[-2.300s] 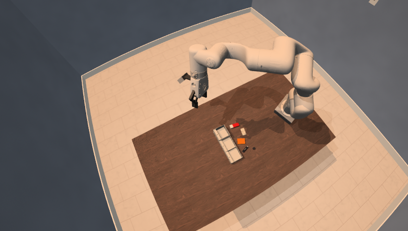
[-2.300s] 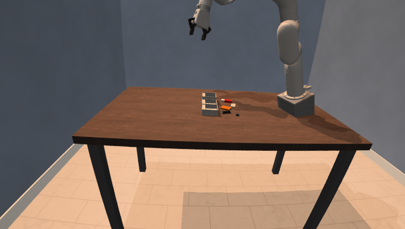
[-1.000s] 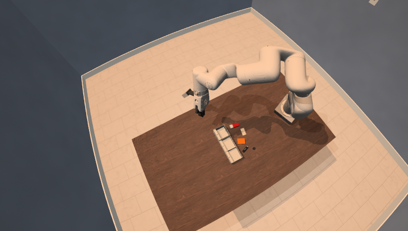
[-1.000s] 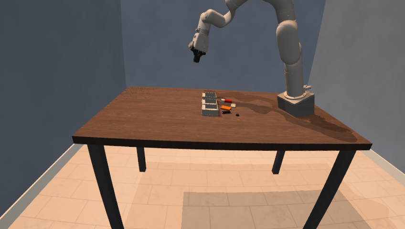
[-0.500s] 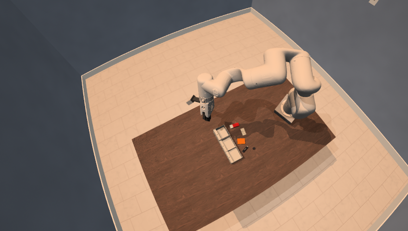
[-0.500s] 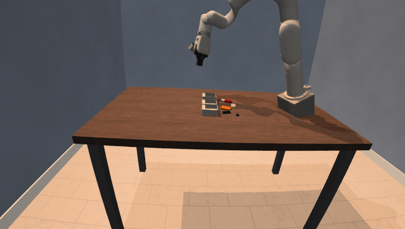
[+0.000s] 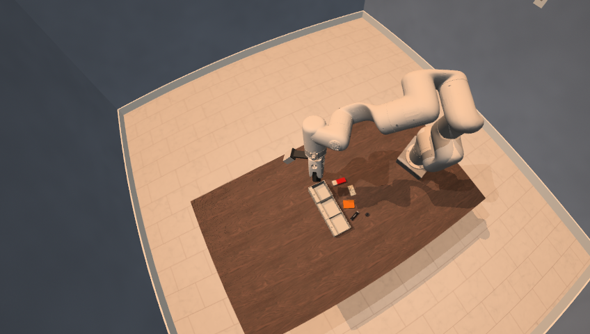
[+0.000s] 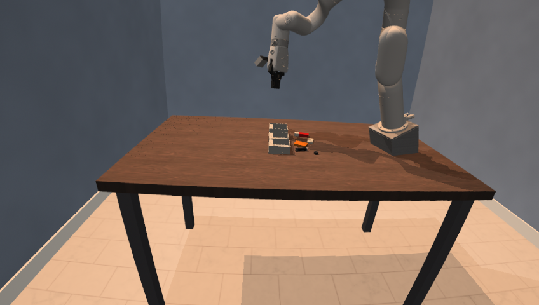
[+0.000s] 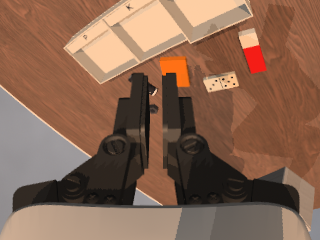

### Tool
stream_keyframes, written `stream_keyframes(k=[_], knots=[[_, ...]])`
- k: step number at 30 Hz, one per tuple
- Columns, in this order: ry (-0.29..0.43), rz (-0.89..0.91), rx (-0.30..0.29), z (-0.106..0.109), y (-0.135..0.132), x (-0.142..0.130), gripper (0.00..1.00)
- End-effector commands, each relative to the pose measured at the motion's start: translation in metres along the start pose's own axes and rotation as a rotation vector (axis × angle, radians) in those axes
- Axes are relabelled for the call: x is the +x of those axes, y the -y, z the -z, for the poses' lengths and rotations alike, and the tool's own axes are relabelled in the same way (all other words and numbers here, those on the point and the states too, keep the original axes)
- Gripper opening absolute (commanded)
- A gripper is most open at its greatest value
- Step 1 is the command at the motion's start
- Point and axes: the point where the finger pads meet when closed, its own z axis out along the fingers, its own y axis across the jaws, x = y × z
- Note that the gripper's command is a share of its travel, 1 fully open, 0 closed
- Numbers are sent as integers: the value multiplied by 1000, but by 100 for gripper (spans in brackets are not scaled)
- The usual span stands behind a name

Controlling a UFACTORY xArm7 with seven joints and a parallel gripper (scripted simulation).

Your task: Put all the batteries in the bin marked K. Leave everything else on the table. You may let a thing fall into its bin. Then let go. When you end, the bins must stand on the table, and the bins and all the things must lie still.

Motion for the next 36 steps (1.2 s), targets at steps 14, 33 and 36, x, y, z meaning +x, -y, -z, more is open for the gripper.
stream_keyframes(k=[14,33,36], knots=[[-1,267,-99,-6,9,-81,7],[-12,549,-180,-22,3,-150,7],[-20,646,-203,-30,-1,-171,7]])
